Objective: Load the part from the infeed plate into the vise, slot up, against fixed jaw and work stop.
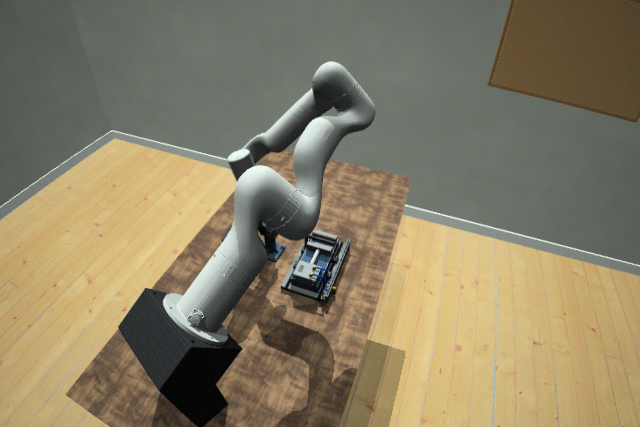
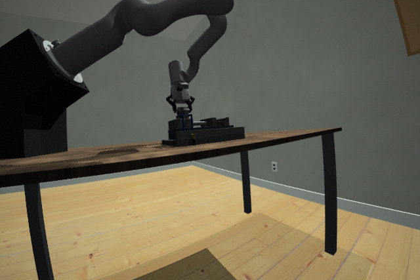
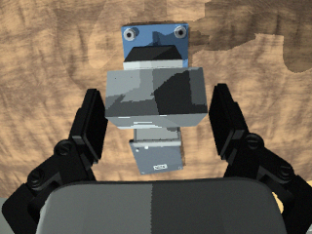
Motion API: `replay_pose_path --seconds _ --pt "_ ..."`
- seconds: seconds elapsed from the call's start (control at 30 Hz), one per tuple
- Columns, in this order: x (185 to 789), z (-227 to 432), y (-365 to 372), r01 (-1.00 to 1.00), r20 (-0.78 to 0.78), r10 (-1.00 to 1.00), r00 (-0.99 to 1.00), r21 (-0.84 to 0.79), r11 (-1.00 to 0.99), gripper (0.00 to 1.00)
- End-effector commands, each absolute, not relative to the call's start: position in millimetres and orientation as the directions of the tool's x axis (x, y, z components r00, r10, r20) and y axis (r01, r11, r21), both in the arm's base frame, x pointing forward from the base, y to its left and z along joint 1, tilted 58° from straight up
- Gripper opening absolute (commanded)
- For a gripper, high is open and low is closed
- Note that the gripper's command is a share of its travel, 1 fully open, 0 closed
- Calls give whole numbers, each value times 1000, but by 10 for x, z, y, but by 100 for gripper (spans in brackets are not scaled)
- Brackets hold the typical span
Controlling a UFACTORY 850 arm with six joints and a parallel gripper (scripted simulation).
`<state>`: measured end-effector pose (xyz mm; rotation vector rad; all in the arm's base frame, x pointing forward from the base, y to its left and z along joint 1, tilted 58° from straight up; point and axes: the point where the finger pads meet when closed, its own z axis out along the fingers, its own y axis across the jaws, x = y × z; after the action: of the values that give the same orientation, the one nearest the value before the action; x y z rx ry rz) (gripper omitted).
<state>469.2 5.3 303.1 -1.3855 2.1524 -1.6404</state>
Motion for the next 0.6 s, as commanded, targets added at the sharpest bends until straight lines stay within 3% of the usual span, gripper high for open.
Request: replay_pose_path --seconds 0.0,0.57 --pt "4692 3039 48 -588 393 -739 -547 -809 5 89" --pt "4679 3049 25 -587 274 -881 -385 -809 5 89"
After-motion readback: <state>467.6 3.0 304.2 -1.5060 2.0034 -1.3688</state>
